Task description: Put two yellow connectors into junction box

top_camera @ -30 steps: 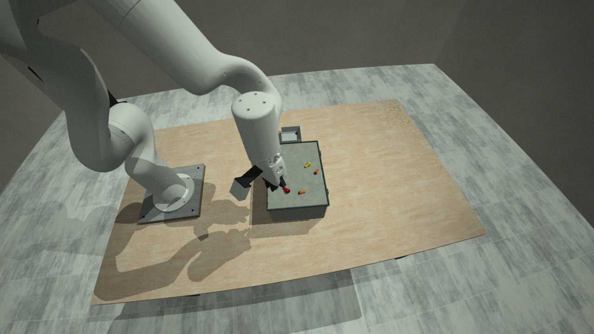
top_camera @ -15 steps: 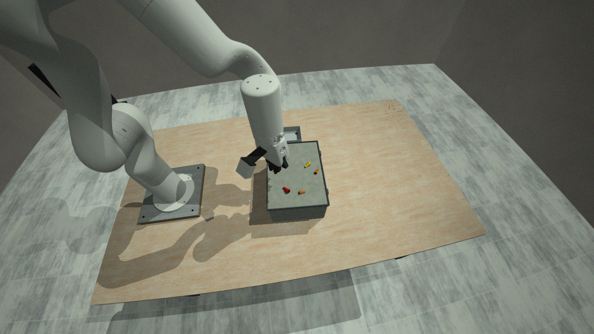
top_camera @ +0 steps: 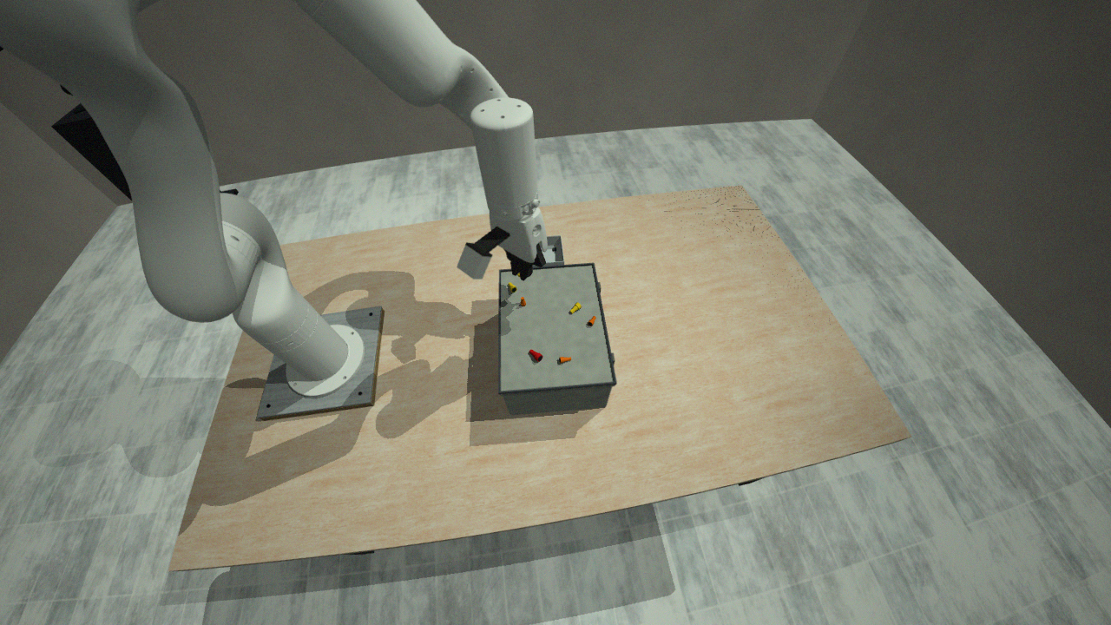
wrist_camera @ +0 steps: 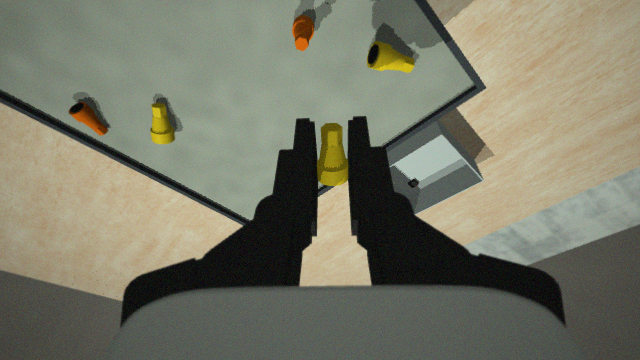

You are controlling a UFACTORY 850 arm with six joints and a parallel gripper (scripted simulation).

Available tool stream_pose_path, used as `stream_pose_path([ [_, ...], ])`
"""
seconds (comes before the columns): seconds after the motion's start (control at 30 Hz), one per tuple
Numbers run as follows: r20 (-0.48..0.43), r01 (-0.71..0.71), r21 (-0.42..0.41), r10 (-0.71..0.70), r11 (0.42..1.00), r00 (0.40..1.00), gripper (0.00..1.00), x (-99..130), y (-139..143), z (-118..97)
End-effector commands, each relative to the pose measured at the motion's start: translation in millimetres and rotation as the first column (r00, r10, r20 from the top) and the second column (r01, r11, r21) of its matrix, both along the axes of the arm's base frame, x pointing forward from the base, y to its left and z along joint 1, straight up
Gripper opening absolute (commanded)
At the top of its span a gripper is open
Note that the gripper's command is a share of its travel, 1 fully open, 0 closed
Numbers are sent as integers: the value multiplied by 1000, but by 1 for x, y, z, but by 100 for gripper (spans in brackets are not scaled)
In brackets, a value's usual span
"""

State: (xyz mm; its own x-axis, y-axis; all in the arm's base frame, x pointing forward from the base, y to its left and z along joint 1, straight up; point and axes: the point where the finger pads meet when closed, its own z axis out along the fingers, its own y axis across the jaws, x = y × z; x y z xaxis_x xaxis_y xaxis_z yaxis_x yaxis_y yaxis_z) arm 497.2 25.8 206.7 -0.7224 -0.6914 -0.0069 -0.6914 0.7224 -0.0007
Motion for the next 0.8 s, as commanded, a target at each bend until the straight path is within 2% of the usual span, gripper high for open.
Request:
stream_pose_path([
  [0.0,1,2,-4,-2,1000,1000,2,10,31,0],
  [0.03,1,2,-4,-2,1000,1000,2,10,31,0],
  [0.5,1,2,-4,-2,1000,1000,2,40,153,1],
  [0.77,1,2,-4,-2,1000,1000,2,48,184,1],
])
